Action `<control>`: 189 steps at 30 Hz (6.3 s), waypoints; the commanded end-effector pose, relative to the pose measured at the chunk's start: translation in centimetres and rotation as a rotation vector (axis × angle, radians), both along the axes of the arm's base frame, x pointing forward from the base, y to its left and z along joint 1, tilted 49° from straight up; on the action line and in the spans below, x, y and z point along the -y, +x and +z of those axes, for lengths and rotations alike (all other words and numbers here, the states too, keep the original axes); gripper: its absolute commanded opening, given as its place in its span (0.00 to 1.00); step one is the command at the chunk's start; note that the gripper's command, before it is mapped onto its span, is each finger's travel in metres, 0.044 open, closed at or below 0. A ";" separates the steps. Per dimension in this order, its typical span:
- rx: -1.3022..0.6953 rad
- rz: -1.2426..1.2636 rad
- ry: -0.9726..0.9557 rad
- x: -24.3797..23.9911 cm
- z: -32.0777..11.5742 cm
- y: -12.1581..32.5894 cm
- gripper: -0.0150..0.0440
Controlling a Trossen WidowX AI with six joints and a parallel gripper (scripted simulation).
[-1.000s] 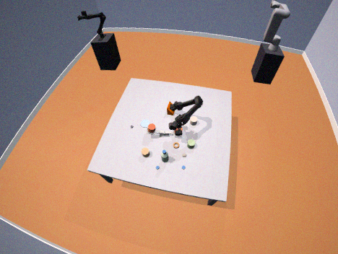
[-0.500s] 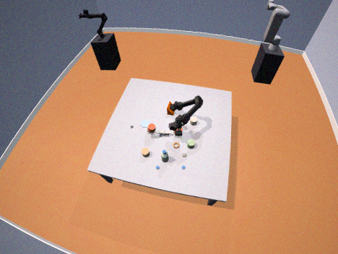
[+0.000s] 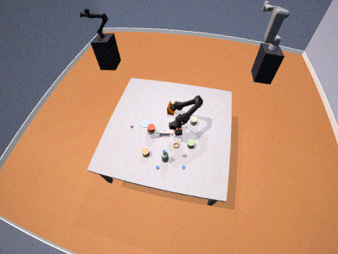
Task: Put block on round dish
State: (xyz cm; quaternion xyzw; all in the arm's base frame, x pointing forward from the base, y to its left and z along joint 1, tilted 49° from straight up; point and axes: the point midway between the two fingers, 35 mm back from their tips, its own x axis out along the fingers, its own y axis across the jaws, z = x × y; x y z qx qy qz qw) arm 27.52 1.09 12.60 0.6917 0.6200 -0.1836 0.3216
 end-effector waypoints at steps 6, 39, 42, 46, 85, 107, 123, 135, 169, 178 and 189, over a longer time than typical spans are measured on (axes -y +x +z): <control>0.023 -0.012 -0.017 1.1 0.9 0.1 0.25; 0.075 -0.059 -0.059 4.4 3.7 -0.4 0.25; 0.079 -0.063 -0.063 4.6 3.9 -0.5 0.25; 0.085 -0.069 -0.069 5.0 4.3 -0.6 0.25; 0.123 -0.117 -0.110 7.9 7.2 -2.1 0.25; 0.123 -0.117 -0.110 7.9 7.2 -2.1 0.25; 0.123 -0.117 -0.110 7.9 7.2 -2.1 0.25; 0.123 -0.117 -0.110 7.9 7.2 -2.1 0.25; 0.030 -0.023 -0.025 -3.5 9.7 -3.4 0.25; -0.004 0.011 0.003 -6.6 10.4 -4.8 0.25; -0.006 0.014 0.003 -8.3 9.1 -4.5 0.25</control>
